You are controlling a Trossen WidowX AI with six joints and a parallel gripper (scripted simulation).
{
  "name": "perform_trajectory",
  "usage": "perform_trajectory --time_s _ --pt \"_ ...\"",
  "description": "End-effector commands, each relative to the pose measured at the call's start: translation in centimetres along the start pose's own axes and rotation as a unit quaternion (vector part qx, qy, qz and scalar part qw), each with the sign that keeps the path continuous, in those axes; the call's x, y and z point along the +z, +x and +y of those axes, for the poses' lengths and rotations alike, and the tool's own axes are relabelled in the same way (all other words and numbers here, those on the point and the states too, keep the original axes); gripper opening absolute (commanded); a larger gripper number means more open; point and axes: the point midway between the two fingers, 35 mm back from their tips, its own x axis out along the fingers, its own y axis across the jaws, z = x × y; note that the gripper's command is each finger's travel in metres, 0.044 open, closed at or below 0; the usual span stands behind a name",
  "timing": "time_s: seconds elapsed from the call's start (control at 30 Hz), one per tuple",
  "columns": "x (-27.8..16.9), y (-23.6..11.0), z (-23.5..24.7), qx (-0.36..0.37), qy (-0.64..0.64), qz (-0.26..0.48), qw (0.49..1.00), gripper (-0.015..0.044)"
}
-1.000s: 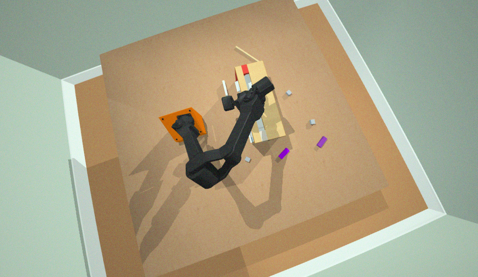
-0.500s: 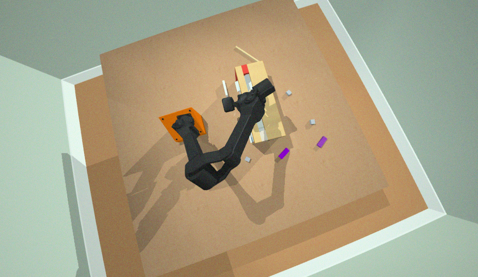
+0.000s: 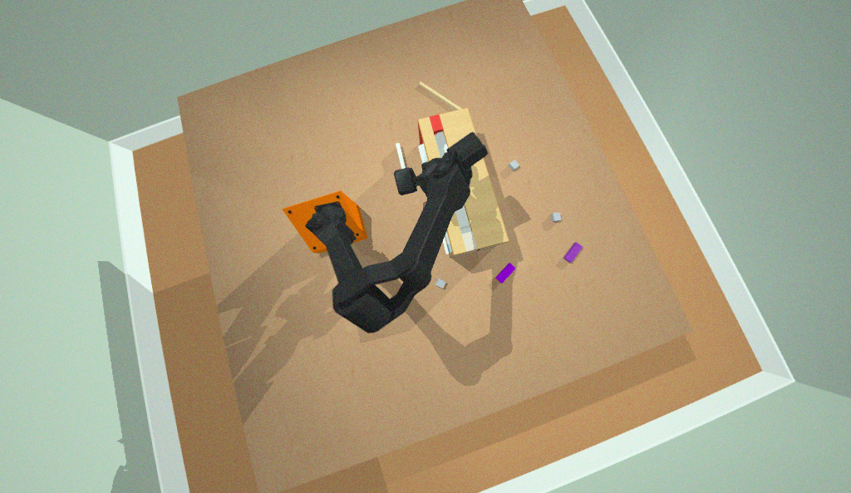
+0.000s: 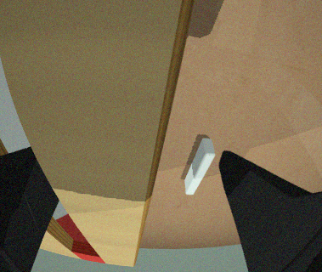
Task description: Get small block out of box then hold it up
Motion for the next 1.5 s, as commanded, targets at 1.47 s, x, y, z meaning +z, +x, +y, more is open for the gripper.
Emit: perform_trajectory --time_s 1.47 --pt "-2.6 0.9 -0.1 -0.001 0.000 0.002 1.000 0.0400"
